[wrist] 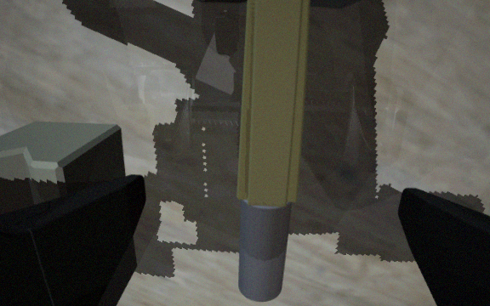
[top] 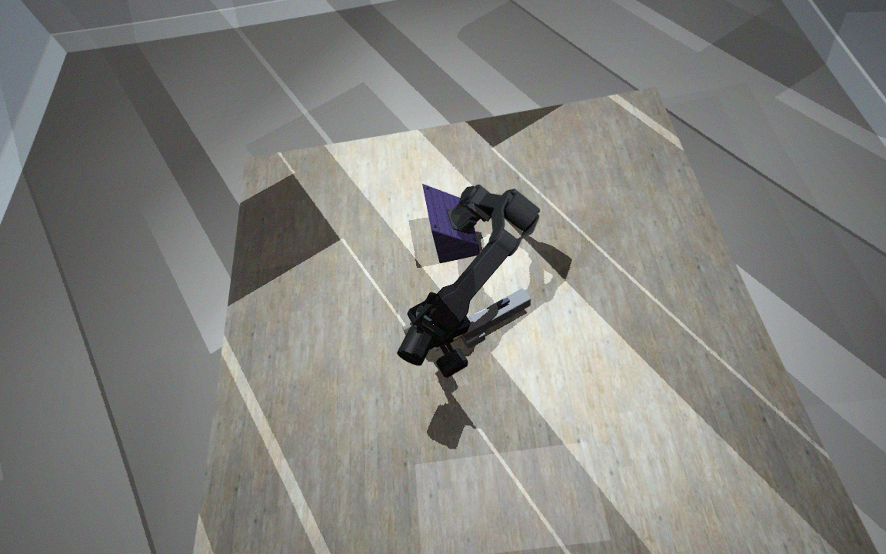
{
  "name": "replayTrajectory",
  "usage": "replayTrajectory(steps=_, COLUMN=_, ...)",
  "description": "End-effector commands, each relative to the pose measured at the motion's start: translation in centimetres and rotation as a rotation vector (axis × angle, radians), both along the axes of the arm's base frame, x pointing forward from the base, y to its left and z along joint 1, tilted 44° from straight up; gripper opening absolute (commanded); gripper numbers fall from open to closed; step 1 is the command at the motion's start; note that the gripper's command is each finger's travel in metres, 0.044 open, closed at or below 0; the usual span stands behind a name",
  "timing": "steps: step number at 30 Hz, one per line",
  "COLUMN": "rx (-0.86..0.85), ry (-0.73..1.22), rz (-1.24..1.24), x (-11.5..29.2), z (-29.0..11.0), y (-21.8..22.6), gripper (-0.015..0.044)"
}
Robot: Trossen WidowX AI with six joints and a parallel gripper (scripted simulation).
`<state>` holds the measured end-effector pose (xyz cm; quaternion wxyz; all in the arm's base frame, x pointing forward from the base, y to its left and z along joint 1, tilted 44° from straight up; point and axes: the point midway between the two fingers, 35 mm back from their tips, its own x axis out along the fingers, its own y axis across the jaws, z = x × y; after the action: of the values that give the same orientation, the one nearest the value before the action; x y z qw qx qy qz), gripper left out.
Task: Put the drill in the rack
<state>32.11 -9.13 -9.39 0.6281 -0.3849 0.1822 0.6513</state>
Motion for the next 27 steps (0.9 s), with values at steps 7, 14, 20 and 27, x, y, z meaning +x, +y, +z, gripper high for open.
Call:
replayTrajectory(steps=7, rx=0.007, ry=0.004, rz=-0.004, x=-0.18, z=0.14, y=0.44, gripper=0.0440)
replayTrajectory(steps=14, rx=0.007, ry=0.004, rz=-0.004, x=-0.23, z=0.21, y=0.61, gripper=0.0440)
replayTrajectory(steps=20, rx=0.007, ry=0.004, rz=-0.004, x=-0.29, z=0.26, y=0.75, gripper=0.0440)
replayTrajectory(steps=27, rx=0.008, ry=0.004, rz=-0.004, x=-0.37, z=0.29, y=0.91, gripper=0.0440)
